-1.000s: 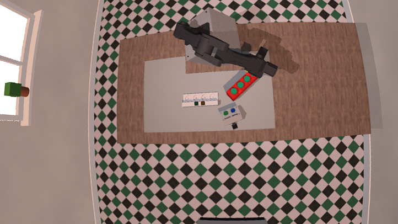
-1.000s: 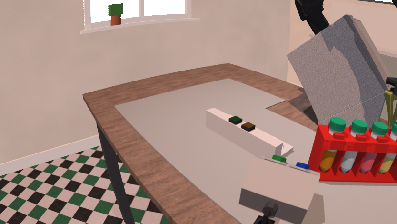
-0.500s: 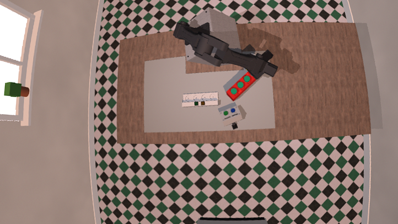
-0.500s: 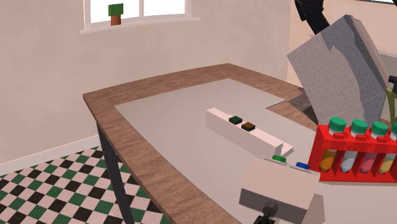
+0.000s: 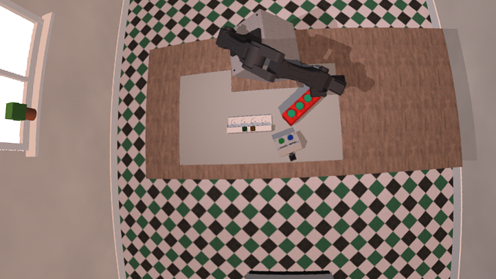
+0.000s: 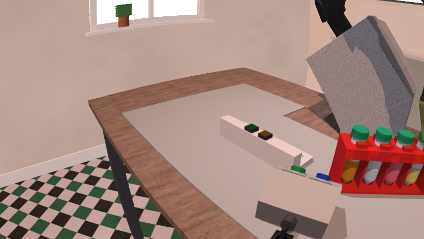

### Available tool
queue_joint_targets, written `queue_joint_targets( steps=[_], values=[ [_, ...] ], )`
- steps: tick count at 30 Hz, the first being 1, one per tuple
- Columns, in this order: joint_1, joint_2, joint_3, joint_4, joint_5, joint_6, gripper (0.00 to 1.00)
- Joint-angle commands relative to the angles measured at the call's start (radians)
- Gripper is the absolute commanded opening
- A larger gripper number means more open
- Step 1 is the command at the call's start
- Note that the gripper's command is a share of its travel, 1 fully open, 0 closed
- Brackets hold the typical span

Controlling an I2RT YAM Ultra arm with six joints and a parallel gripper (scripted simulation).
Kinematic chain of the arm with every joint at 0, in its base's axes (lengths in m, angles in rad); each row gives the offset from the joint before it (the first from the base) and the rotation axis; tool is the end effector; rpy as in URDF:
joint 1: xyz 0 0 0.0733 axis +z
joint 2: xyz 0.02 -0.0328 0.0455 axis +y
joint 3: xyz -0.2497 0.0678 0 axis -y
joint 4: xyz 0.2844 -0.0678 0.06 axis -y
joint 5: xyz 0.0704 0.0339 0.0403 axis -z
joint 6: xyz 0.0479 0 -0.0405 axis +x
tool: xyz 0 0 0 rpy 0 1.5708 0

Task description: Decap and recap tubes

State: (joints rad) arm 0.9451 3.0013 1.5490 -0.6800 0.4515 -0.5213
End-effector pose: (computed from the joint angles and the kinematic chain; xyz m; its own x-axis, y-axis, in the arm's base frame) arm 0.1917 0.2314 -0.2176 0.0011 -0.7636 0.6457 -0.9973 -0.0480 -0.0551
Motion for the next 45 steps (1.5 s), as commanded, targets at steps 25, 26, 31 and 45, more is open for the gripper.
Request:
queue_joint_targets(
  steps=[25, 26, 31, 45],
  values=[
    [0.009, -0.008, 0.008, -0.003, -0.005, 0.539, 0.0],
    [0.009, -0.008, 0.008, -0.003, -0.005, 0.539, 0.0],
    [0.013, -0.014, 0.009, -0.012, -0.007, 0.543, 0.0],
    [0.053, -0.074, 0.035, -0.113, -0.029, 0.58, 0.0]
  ],
)
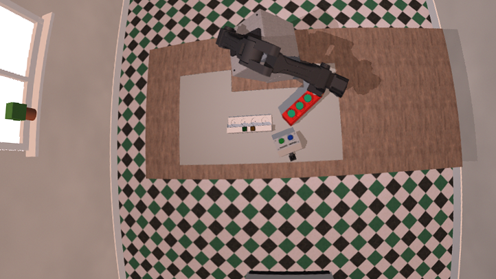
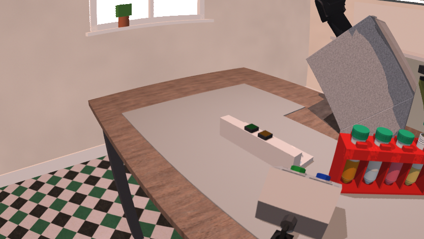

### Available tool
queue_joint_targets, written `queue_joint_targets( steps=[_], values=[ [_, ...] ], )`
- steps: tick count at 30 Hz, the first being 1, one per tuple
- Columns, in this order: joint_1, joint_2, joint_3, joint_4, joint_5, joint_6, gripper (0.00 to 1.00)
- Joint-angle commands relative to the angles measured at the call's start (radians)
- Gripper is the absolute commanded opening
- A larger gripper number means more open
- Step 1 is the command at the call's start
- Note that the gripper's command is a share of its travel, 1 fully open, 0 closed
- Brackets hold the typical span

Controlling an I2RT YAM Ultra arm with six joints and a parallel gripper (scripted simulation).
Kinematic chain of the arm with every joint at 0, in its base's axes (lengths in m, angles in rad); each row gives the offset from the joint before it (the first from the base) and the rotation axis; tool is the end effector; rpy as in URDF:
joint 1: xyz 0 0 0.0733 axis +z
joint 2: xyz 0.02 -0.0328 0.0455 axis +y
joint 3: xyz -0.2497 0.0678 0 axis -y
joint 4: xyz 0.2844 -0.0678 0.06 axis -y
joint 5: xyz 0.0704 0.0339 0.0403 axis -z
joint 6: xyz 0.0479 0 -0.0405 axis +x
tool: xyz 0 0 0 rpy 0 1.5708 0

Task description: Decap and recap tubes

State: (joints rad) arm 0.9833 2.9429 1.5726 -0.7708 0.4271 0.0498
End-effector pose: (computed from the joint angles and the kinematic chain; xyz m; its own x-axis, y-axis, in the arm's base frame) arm 0.1921 0.2547 -0.1945 -0.5099 -0.6839 0.5219 -0.8572 0.3528 -0.3751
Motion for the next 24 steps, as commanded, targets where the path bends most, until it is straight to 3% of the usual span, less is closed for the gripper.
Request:
queue_joint_targets(
  steps=[1, 6, 9, 13, 18, 24],
  values=[
    [0.014, -0.016, 0.011, -0.022, -0.004, 0.009, 0.0],
    [-0.073, -0.133, -0.139, 0.045, 0.042, 0.329, 0.0],
    [-0.073, -0.133, -0.138, 0.045, 0.042, 0.343, 0.0],
    [-0.149, -0.224, -0.237, 0.086, 0.079, 0.582, 0.0],
    [-0.207, -0.29, -0.302, 0.114, 0.108, 0.786, 0.0],
    [-0.329, -0.421, -0.404, 0.154, 0.16, 0.689, 0.0]
  ],
)
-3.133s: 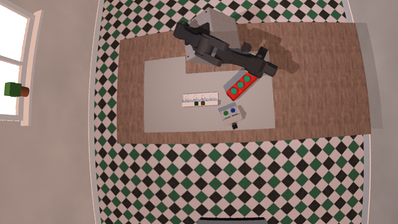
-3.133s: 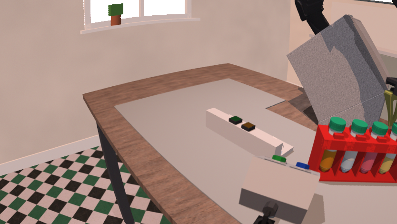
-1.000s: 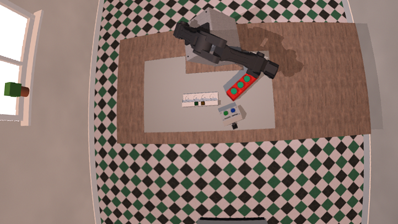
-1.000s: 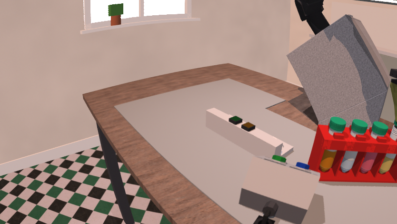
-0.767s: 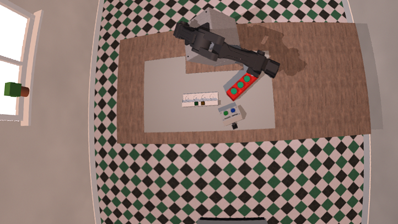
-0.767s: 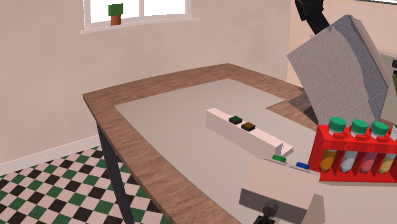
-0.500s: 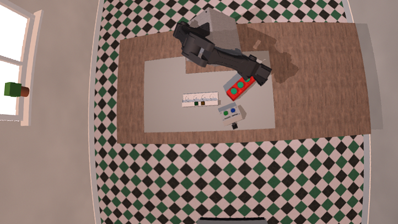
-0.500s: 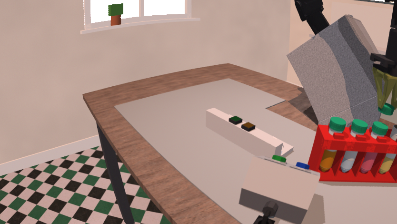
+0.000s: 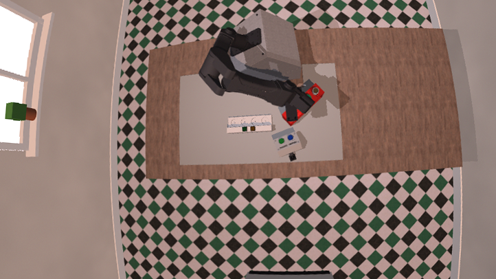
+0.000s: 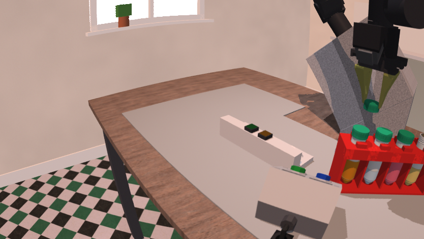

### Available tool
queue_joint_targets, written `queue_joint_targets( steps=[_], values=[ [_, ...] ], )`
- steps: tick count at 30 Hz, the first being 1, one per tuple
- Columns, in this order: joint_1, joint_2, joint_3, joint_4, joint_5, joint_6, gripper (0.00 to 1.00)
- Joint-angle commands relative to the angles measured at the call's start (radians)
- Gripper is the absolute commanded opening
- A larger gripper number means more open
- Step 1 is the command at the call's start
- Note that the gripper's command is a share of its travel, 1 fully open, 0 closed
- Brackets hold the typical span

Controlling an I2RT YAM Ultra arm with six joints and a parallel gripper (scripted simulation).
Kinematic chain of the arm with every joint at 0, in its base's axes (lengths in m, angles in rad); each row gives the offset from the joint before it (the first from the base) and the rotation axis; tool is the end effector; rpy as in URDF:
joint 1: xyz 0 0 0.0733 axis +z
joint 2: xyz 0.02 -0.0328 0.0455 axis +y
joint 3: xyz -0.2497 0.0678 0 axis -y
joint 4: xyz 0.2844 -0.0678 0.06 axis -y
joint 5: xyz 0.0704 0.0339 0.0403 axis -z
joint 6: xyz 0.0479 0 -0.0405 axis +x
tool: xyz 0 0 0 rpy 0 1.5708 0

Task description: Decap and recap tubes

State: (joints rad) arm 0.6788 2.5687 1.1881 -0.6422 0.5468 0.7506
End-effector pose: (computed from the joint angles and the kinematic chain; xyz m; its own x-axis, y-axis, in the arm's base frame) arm 0.2436 0.1659 -0.1138 -0.9984 -0.0568 0.0004 -0.0439 0.7672 -0.6400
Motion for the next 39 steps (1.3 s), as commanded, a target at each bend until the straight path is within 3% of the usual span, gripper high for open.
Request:
queue_joint_targets(
  steps=[1, 10, 17, 22, 34, 36, 39],
  values=[
    [-0.024, -0.047, -0.02, 0.026, 0.041, -0.012, 0.0],
    [-0.191, -0.21, -0.099, 0.052, 0.099, -0.204, 0.0],
    [-0.332, -0.333, -0.115, 0.052, 0.133, -0.378, 0.0],
    [-0.332, -0.333, -0.115, 0.052, 0.133, -0.378, 0.0],
    [-0.452, -0.21, -0.169, 0.326, 0.15, -0.532, 0.0],
    [-0.452, -0.21, -0.169, 0.326, 0.15, -0.532, 0.0],
    [-0.483, -0.174, -0.174, 0.392, 0.152, -0.572, 0.0]
  ],
)
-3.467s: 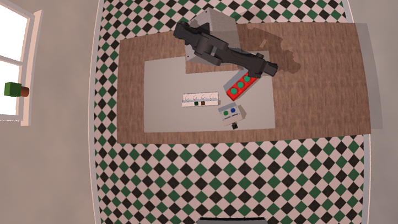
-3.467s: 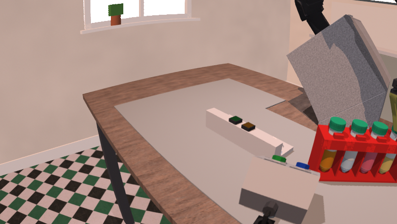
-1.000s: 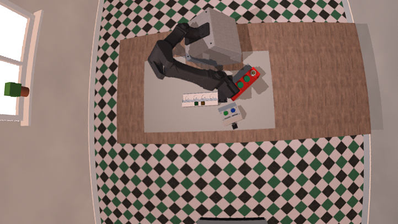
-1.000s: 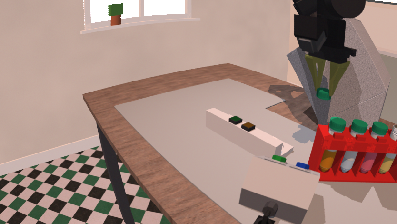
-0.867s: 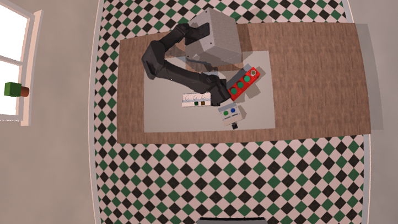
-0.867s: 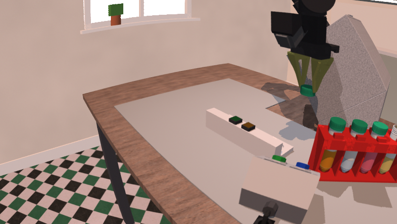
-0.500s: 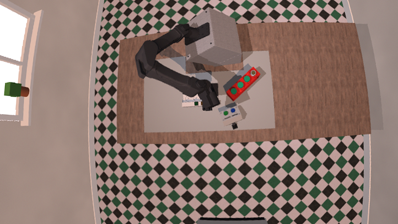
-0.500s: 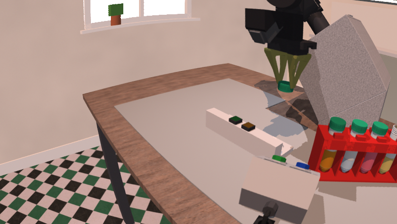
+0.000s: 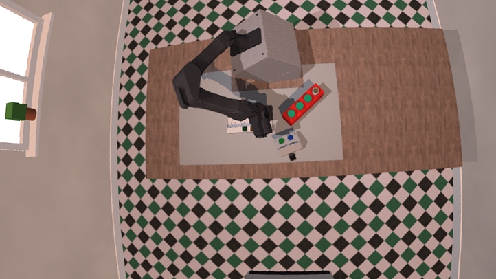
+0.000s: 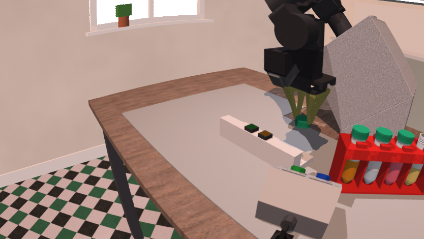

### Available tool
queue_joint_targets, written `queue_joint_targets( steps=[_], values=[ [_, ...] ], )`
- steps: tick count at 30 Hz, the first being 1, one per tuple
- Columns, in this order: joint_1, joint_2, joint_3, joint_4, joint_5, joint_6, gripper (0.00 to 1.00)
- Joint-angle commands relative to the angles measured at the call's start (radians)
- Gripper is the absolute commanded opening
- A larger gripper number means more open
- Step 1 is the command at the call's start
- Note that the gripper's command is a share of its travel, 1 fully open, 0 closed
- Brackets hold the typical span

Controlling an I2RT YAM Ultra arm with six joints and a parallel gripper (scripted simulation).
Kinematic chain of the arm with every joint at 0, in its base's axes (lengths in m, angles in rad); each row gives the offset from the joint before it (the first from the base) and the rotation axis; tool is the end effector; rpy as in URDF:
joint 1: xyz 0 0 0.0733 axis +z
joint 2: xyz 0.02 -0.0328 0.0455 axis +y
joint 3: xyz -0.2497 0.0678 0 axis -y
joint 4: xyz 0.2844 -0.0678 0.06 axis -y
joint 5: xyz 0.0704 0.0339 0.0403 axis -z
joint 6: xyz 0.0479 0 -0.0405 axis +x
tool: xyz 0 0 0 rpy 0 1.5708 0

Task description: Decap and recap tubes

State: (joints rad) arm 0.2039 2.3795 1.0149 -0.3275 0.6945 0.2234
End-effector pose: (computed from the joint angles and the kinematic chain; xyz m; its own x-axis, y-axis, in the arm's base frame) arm 0.3041 0.0327 -0.0813 -0.9992 -0.0328 -0.0227 -0.0103 0.7630 -0.6463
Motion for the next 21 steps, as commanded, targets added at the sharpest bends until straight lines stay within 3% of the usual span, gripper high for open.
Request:
queue_joint_targets(
  steps=[1, 11, 21],
  values=[
    [-0.018, 0.027, -0.001, 0.099, 0.005, -0.058, 0.0],
    [-0.117, 0.156, 0.014, 0.295, 0.007, -0.187, 0.0],
    [-0.117, 0.156, 0.014, 0.295, 0.007, -0.187, 0.0]
  ],
)
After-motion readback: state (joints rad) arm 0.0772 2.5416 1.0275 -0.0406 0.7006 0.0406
